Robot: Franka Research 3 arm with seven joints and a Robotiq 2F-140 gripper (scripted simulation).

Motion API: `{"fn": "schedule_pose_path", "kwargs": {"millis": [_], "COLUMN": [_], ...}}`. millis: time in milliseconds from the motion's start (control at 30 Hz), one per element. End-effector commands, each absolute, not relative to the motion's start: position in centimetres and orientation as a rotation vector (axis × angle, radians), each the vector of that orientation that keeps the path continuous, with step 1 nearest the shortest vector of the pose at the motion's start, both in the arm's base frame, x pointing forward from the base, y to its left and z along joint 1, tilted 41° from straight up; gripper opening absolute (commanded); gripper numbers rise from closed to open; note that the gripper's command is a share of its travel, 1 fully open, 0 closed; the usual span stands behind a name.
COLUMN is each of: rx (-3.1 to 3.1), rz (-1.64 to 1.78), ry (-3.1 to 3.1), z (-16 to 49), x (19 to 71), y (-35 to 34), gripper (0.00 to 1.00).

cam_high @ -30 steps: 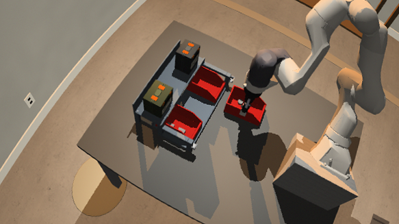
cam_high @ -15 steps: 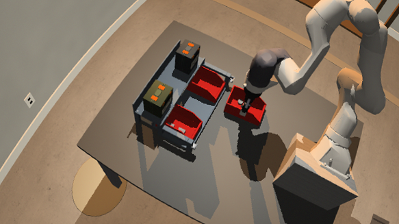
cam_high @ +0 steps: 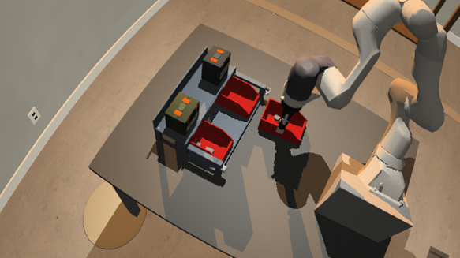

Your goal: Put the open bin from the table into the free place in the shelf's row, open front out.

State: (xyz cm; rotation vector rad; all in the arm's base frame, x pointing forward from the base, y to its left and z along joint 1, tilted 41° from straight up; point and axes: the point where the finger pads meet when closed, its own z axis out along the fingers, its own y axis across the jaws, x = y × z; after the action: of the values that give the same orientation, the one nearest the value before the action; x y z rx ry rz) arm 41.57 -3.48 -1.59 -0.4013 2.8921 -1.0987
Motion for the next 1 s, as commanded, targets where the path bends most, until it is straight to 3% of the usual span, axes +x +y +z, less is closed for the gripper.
{"fn": "schedule_pose_path", "kwargs": {"millis": [0, 967], "rx": [-0.392, -0.392], "rz": [-1.096, -1.096], "ry": [2.888, 2.888], "z": [-1.56, -0.58], "x": [41.75, 41.6], "y": [-3.41, -2.57], "gripper": [0.0, 0.0]}}
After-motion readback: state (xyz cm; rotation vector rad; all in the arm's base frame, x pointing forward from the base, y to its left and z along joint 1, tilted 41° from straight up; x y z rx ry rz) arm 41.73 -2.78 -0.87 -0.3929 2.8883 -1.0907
